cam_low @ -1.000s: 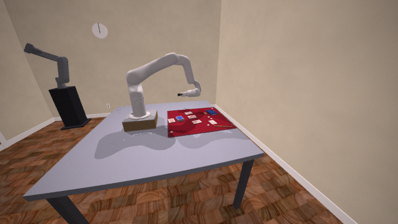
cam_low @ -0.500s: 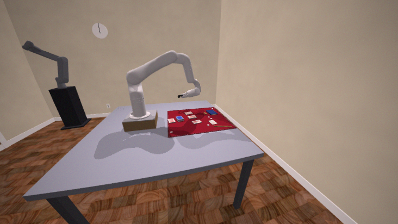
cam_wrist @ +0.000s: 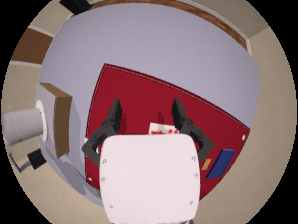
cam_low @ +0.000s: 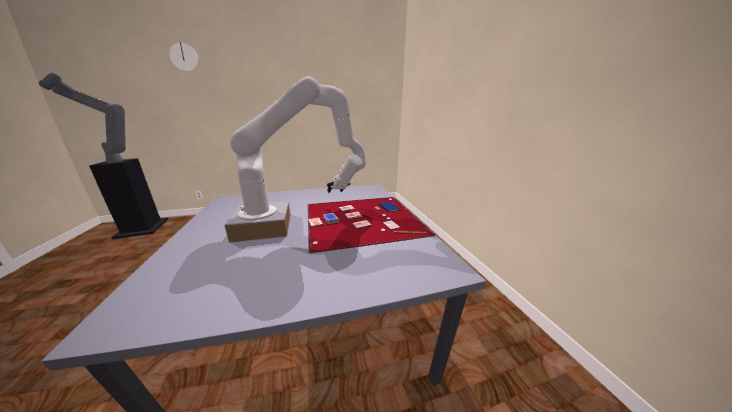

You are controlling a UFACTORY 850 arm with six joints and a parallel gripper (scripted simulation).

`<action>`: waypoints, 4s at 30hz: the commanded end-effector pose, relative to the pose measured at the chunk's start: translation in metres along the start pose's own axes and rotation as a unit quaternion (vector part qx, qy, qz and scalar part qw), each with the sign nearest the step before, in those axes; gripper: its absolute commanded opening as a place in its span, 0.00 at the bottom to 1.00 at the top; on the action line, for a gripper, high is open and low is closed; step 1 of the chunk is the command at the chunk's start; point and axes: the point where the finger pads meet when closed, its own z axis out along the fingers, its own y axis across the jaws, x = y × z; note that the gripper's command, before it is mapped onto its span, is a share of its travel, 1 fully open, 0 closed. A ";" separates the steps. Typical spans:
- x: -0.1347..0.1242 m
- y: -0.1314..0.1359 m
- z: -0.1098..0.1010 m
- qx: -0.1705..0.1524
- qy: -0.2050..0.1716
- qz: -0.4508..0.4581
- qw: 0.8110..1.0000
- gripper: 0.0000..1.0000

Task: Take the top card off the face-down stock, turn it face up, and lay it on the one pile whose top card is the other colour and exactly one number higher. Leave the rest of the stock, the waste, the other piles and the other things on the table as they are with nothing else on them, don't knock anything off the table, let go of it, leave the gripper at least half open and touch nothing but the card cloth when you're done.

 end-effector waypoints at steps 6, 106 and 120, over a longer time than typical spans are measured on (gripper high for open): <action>-0.082 -0.050 -0.043 -0.037 -0.151 0.027 0.987 1.00; -0.192 -0.132 -0.097 -0.086 -0.350 0.049 0.931 0.86; -0.203 -0.130 -0.084 -0.086 -0.350 0.049 0.931 0.86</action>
